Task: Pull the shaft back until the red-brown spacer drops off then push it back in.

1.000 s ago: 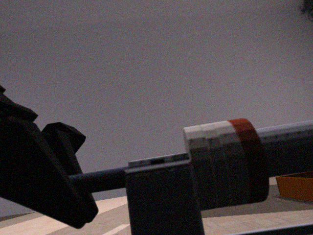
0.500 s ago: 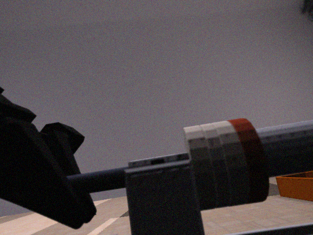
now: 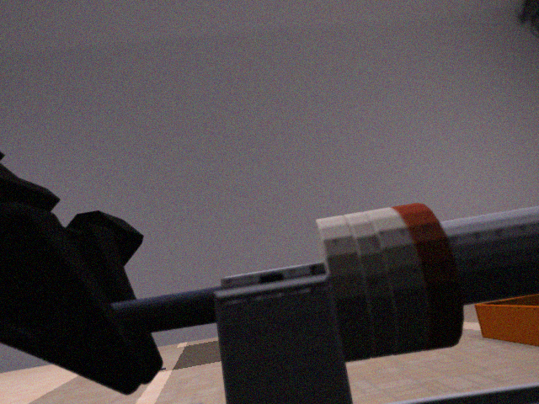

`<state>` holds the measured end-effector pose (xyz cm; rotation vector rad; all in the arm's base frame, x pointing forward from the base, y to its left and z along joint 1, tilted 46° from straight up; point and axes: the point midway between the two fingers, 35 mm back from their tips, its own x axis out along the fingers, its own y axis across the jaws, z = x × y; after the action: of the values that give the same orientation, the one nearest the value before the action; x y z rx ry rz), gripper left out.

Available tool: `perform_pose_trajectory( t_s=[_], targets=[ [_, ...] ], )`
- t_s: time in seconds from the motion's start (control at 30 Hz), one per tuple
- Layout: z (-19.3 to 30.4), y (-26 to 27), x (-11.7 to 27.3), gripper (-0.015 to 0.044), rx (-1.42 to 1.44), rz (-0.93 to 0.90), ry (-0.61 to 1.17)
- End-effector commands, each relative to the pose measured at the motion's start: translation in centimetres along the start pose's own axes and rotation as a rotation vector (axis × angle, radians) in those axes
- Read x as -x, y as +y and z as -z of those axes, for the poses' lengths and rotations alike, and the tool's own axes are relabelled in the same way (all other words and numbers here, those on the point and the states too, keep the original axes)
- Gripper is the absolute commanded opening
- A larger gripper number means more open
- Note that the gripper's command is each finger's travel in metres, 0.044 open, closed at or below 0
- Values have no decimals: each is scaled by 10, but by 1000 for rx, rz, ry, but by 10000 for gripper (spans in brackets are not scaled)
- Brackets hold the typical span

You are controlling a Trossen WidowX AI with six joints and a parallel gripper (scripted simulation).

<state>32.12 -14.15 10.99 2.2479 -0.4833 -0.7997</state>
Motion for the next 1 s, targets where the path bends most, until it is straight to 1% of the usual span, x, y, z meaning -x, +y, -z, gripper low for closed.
perform_pose_trajectory(
  t_s=[0.0, 0.97],
  targets=[
    [0, 0, 1, 0, 4, 1, 1],
    [-3, 0, 3, 0, 4, 1, 1]
  ],
)
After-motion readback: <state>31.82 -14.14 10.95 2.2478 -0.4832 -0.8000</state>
